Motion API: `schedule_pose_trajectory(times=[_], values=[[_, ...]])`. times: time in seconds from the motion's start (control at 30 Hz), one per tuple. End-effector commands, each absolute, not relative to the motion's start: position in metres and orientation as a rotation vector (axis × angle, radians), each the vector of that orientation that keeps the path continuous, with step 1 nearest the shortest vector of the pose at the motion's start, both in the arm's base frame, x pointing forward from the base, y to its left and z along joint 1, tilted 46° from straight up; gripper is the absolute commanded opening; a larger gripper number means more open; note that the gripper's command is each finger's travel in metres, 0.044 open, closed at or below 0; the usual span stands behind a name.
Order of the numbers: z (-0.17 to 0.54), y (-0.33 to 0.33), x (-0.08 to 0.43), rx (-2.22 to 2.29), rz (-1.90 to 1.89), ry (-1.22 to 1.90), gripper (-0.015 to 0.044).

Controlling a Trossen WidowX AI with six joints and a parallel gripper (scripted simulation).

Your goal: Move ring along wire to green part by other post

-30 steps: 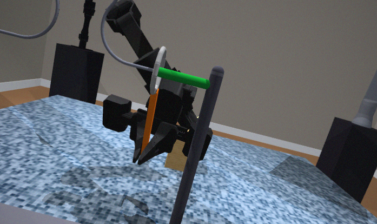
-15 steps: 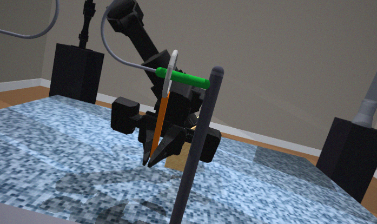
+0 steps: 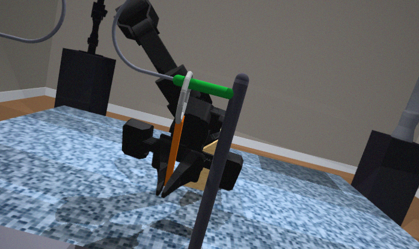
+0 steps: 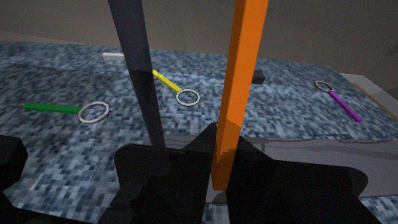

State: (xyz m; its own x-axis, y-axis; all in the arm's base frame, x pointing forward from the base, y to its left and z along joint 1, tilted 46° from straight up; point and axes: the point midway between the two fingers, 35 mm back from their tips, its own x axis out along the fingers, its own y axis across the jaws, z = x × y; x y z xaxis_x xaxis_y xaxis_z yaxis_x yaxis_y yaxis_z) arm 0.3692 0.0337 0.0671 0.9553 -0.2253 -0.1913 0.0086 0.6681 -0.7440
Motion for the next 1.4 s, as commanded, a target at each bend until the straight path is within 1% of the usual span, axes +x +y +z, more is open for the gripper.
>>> schedule_pose_trajectory(times=[0.0, 0.63, 1.03, 1.37], values=[[0.065, 0.033, 0.369, -0.836, -0.126, 0.276, -0.015], [0.065, 0.033, 0.369, -0.836, -0.126, 0.276, -0.015], [0.066, 0.033, 0.367, -0.831, -0.13, 0.276, 0.016], [0.072, 0.043, 0.332, -0.834, -0.126, 0.279, 0.016]])
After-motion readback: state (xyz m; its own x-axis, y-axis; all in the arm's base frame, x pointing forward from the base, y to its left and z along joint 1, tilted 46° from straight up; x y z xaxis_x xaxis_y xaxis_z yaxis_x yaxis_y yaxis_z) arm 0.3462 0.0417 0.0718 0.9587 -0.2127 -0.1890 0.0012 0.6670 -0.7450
